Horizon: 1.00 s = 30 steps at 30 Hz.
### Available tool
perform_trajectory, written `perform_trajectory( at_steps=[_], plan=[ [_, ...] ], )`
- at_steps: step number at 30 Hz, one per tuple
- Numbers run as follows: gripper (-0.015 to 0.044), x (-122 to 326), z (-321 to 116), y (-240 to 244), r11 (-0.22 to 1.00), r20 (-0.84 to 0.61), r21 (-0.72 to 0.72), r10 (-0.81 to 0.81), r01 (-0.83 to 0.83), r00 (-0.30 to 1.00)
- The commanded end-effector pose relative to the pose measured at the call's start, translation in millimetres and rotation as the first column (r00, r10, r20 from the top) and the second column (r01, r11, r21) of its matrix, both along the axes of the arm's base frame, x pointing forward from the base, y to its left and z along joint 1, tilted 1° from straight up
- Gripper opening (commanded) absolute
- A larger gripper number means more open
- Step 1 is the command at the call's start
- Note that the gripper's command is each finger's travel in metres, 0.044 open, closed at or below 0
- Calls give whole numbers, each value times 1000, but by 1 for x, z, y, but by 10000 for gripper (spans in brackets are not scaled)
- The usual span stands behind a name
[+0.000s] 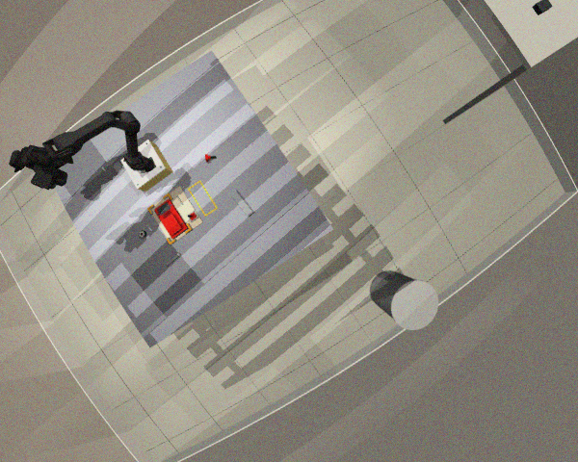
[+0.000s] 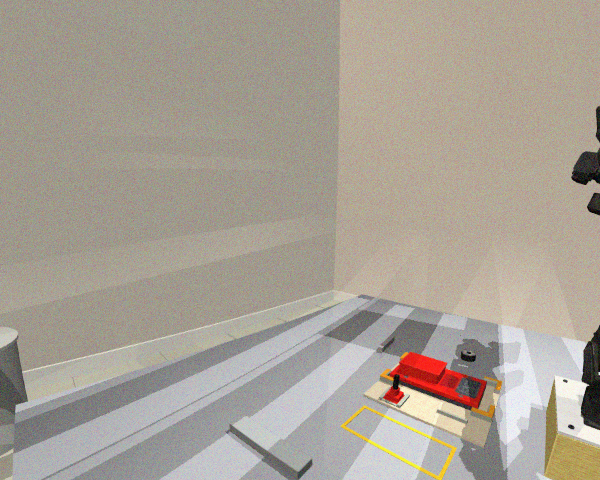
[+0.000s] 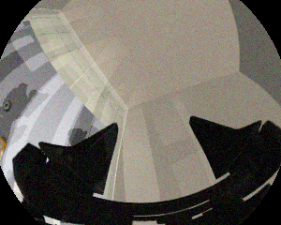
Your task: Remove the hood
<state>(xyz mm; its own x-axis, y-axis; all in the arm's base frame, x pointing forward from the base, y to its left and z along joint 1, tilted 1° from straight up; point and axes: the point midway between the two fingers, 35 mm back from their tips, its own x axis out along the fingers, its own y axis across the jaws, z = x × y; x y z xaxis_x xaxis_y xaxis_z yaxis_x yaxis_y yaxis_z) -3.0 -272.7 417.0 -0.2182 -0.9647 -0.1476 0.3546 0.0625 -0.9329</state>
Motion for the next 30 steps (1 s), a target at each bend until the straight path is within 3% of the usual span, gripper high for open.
perform_trajectory(
  at_steps=[1,14,21,30],
  plan=[
    [440,42,-29,-22,986,57,106,124,-129,991],
    [440,198,-140,-21,753,267,460,388,-471,882],
    [440,269,-204,24,549,340,635,432,-543,835],
    [440,332,-274,102,322,360,793,436,-516,825]
  ],
)
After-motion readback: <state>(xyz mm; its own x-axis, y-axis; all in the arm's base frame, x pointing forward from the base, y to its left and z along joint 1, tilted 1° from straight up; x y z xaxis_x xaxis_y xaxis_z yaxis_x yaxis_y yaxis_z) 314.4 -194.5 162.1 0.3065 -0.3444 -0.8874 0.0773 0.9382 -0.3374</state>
